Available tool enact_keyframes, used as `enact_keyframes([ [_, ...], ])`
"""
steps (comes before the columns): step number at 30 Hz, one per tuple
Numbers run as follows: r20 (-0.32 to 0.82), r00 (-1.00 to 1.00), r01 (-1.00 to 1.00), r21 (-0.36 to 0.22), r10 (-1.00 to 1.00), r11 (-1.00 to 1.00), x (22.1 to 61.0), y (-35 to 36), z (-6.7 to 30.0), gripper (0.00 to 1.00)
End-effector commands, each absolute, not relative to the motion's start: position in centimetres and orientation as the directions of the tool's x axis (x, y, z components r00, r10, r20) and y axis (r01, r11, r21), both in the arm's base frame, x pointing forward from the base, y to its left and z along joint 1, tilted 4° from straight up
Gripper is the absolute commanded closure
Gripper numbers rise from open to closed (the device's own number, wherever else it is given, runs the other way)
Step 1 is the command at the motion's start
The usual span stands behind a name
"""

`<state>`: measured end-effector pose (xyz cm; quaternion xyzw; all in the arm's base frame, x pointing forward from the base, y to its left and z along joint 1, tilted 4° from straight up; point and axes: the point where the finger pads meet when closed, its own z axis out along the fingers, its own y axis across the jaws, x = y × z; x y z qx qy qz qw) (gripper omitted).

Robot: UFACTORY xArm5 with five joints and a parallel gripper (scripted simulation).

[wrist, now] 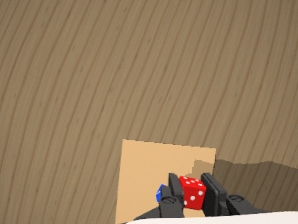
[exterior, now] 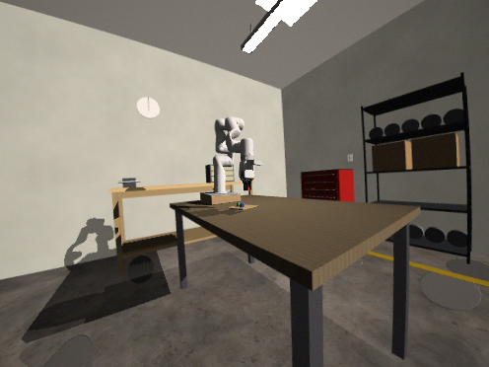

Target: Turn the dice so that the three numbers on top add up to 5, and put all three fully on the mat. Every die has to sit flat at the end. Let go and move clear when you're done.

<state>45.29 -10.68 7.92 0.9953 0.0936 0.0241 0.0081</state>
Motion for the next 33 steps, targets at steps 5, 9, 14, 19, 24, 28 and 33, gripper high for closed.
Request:
enact_keyframes([
  [5,0.053,0.998,-0.034,0.011,-0.033,-0.999,45.36,-11.35,8.06,0.85],
  [9,0.053,0.989,-0.136,0.006,-0.135,-0.991,45.33,-11.67,8.06,0.85],
  [14,0.054,0.976,-0.214,0.002,-0.213,-0.977,45.3,-11.91,8.07,0.85],
  [19,0.054,0.967,-0.248,0.0,-0.248,-0.969,45.29,-12.01,8.07,0.85],
  [24,0.054,0.966,-0.254,0.0,-0.254,-0.967,45.29,-12.03,8.07,0.85],
  [28,0.054,0.966,-0.255,0.0,-0.255,-0.967,45.29,-12.04,8.07,0.85],
  [33,0.054,0.966,-0.255,0.0,-0.255,-0.967,45.29,-12.04,8.07,0.85],
])
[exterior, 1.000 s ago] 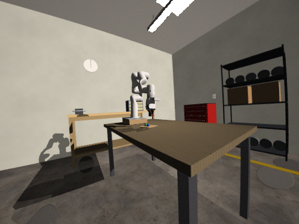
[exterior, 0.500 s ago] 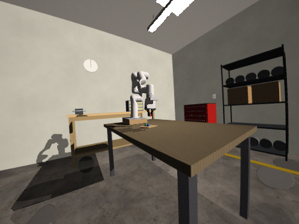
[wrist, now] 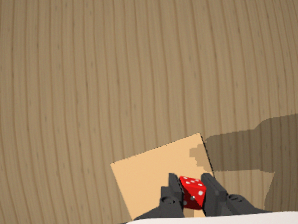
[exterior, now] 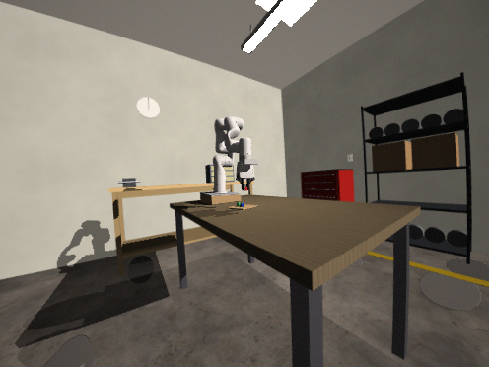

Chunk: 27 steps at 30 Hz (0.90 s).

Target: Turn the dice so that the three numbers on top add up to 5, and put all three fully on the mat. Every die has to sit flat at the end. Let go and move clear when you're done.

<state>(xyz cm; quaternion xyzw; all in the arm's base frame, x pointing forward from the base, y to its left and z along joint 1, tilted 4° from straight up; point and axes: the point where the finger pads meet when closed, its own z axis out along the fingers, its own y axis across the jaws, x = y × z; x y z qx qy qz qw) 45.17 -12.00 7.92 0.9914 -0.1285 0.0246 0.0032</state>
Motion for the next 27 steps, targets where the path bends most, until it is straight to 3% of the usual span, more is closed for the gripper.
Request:
enact_keyframes([
  [1,0.054,0.966,-0.255,0.0,-0.255,-0.967,45.3,-12.0,8.1,0.85],
  [13,0.053,0.966,-0.255,0.0,-0.255,-0.967,45.3,-12.0,7.3,0.85],
  [27,0.054,0.966,-0.255,0.0,-0.255,-0.967,45.7,-11.9,2.2,0.85],
])
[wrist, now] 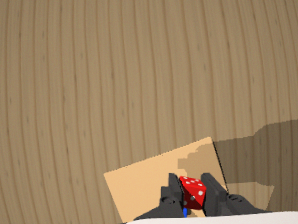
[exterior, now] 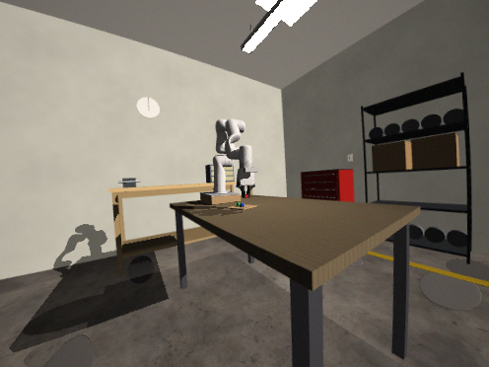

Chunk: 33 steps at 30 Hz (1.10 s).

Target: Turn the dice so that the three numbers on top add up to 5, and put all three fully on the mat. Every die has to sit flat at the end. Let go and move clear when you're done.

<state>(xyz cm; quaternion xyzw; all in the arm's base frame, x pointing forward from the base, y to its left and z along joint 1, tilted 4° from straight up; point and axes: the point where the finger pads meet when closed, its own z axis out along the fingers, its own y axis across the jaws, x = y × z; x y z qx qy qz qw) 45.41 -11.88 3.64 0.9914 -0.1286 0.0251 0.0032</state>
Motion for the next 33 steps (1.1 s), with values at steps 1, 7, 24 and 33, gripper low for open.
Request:
enact_keyframes([
  [1,0.054,0.966,-0.255,0.0,-0.255,-0.967,45.7,-11.9,1.7,0.85],
  [7,0.054,0.965,-0.255,0.0,-0.255,-0.967,45.9,-11.8,-0.6,0.85],
  [24,0.054,0.965,-0.255,0.0,-0.255,-0.967,45.9,-11.8,-1.5,0.85],
  [33,0.054,0.965,-0.255,0.0,-0.255,-0.967,45.9,-11.8,-1.5,0.85],
])
